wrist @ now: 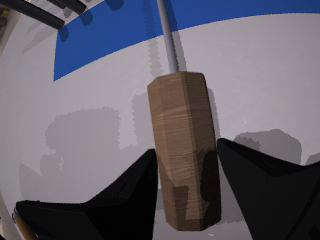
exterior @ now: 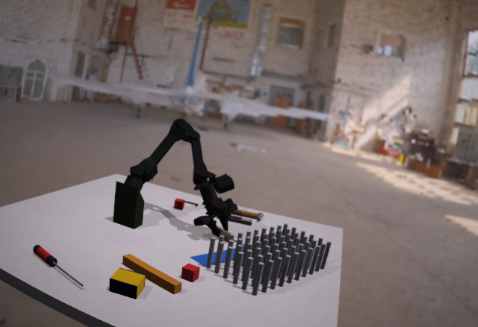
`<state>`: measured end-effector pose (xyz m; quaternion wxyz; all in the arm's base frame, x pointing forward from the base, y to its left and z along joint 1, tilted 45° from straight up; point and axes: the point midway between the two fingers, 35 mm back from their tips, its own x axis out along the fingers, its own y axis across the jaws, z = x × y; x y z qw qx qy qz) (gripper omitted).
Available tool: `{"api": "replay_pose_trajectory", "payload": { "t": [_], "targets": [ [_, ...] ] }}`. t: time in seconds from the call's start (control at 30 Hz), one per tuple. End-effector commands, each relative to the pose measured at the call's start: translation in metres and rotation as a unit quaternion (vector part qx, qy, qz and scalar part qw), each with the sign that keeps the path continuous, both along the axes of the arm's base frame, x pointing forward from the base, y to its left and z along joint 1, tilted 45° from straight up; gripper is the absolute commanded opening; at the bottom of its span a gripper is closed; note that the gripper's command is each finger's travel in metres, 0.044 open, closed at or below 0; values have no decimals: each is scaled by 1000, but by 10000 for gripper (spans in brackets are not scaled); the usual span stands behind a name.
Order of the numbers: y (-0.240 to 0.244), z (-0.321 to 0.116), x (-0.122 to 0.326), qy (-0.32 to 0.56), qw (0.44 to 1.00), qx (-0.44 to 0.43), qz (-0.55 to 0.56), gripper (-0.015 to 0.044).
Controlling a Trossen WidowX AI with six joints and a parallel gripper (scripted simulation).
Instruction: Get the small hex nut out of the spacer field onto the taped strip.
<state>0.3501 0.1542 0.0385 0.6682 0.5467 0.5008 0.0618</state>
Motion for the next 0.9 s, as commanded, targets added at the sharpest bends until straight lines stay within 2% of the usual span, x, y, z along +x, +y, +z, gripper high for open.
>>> {"api": "replay_pose_trajectory", "payload": {
  "t": [0.0, 0.87],
  "targets": [
    [0, 1, -2, 0, 1000, 0, -3, 0],
    [6, 7, -17, 1, 1000, 0, -3, 0]
  ]
}}
